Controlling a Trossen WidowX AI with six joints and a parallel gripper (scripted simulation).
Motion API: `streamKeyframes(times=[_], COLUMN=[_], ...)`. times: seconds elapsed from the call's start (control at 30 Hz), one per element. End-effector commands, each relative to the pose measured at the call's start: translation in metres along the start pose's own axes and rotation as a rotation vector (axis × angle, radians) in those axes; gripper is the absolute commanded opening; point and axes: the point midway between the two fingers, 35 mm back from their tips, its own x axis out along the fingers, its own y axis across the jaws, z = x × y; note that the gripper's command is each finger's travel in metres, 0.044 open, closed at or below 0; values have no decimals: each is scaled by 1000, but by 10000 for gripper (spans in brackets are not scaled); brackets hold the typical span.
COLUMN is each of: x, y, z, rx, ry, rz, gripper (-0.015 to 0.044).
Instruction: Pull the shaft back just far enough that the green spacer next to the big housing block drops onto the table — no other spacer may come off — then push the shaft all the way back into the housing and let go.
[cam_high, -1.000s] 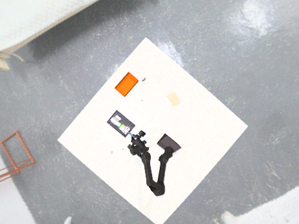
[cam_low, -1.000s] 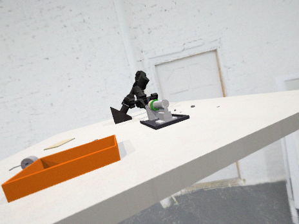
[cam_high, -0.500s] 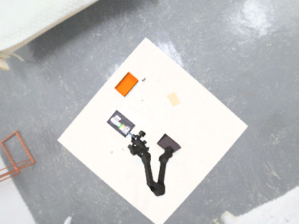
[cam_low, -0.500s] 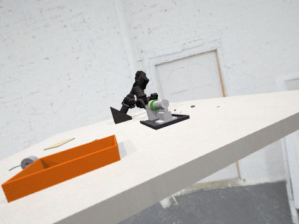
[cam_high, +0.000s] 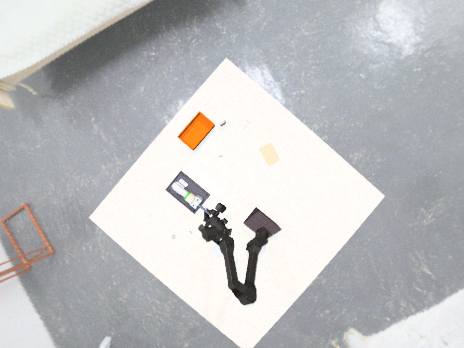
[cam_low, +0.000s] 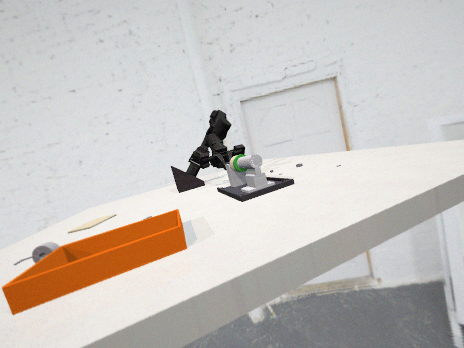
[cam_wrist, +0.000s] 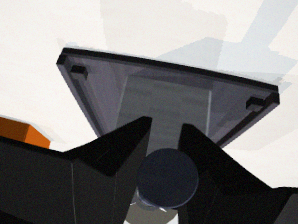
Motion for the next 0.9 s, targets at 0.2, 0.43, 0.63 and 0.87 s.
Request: streamKeyframes(times=[0.2,0.43,0.63,0.87], x=[-1,-2,-2,-3], y=[0,0,0,0], z=[1,1,2,2], rx=[3,3,3,3], ry=[1,1,1,1], rz=[-1,-1,-1,-1], gripper=[0,0,0,0])
